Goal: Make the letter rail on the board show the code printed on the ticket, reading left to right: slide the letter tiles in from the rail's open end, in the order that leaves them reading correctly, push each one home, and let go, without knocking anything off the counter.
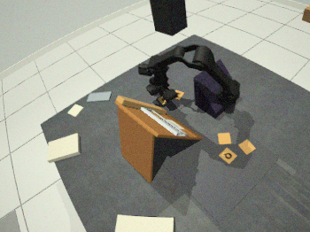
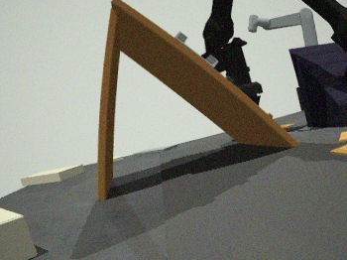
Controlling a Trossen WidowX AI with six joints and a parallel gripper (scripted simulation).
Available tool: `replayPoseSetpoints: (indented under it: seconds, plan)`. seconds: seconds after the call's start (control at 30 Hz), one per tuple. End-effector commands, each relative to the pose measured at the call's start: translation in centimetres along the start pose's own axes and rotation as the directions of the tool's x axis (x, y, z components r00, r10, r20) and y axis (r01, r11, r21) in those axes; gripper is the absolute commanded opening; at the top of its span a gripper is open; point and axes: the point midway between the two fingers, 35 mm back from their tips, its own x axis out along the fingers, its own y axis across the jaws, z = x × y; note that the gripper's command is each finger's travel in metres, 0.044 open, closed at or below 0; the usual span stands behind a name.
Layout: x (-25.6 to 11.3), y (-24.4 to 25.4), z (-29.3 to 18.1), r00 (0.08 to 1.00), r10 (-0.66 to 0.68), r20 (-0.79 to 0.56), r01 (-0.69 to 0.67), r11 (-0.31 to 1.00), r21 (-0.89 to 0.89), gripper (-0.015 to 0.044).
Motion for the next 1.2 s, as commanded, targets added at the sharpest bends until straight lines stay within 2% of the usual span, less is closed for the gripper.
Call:
replayPoseSetpoints:
  seconds: [0.0, 0.43, 1.17]
  plan:
    - [-0.3, 0.0, 0.0, 1.000, -0.004, -0.001, 0.004, 1.000, -0.004, 0.0000]
    - [-1.1, 0.1, 0.3, 1.000, -0.017, 0.012, 0.017, 1.000, 0.007, 0.0000]
    - [-10.0, 4.2, 4.9, 0.945, -0.236, 0.225, 0.213, 0.969, 0.125, 0.0000]
